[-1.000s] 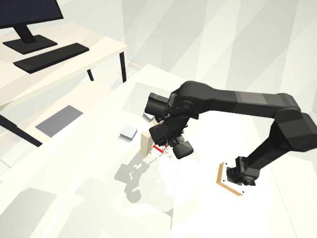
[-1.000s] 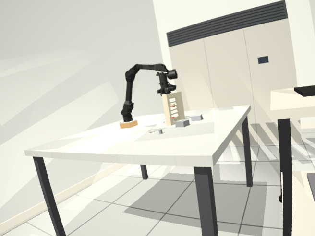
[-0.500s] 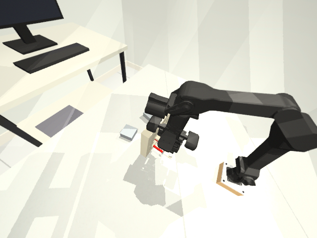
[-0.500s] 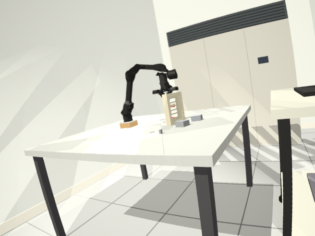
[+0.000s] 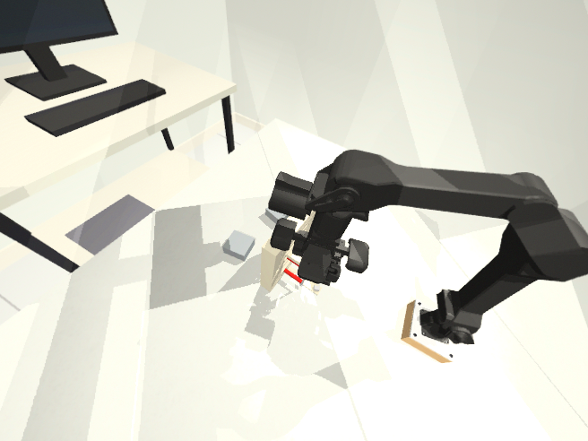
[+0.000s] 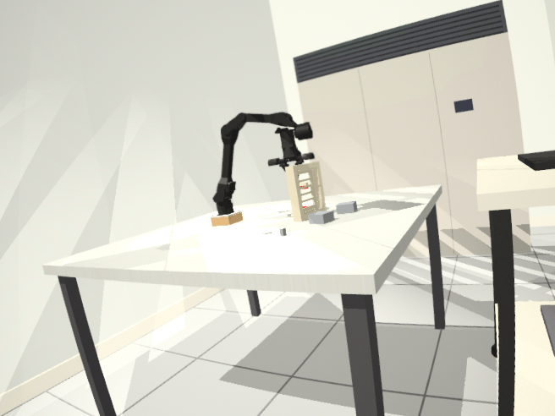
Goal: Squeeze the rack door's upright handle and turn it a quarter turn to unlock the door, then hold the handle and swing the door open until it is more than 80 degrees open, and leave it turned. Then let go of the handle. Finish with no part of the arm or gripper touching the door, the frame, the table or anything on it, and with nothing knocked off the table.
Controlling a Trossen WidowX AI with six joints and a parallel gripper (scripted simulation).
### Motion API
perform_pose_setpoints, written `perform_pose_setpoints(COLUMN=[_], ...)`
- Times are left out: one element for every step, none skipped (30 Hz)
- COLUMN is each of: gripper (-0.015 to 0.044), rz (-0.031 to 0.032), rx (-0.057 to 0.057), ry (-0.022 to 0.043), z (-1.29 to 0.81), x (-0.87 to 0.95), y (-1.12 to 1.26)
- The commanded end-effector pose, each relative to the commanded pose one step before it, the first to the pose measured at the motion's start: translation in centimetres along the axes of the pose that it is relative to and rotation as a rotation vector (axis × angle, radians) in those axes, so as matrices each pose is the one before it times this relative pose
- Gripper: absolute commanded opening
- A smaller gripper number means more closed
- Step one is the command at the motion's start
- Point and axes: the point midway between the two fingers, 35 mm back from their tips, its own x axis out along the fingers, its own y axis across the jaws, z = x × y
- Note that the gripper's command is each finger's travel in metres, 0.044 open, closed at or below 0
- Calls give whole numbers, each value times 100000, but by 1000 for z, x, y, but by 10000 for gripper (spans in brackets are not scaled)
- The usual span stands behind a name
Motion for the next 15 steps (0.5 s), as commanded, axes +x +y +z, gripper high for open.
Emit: perform_pose_setpoints(gripper=[167, 193, 219, 245, 272, 281, 281, 281, 281, 281, 281, 281, 281, 281, 281], rz=[10, 0, 0, 0, 0, 0, -1, -2, -3, -3, -3, -2, -2, -2, -2], rx=[-1745, 0, 0, 0, 0, 0, 819, 2457, 4094, 4958, 4958, 4958, 4958, 4958, 4958], ry=[133, 0, 0, 0, 0, 0, -1, -2, -4, -5, -5, -5, -5, -5, -6], z=[-12, 0, 0, 0, 0, 0, 0, 0, 0, 0, 0, 0, 0, 0, 0], x=[41, 0, 0, 0, 0, 0, 0, 0, 1, 1, 1, 1, 1, 1, 1], y=[-14, 0, 0, 0, 0, 0, 0, 0, 0, 0, 0, 0, 0, 0, 0])
